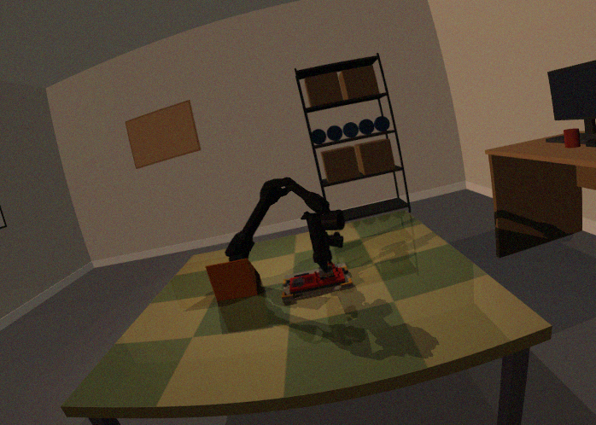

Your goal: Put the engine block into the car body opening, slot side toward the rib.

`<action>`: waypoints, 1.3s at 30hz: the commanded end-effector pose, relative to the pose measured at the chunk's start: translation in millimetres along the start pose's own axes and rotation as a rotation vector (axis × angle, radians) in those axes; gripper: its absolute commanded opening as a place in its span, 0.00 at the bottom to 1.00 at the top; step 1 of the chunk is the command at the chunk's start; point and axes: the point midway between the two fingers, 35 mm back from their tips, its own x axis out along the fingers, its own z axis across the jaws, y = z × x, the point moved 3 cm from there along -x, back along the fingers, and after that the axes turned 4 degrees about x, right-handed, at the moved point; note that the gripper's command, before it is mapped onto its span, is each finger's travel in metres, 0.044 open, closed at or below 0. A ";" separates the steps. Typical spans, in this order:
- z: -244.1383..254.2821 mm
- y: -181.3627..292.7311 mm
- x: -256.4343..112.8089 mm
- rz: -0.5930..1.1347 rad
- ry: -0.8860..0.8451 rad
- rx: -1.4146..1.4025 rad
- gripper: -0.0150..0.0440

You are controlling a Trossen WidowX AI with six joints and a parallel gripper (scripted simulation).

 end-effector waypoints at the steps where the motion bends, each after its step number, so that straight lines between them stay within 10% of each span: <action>1: -0.2 -0.5 1.1 -0.004 -0.002 0.002 0.52; 39: 0.0 -0.1 8.9 0.000 0.000 -0.002 0.61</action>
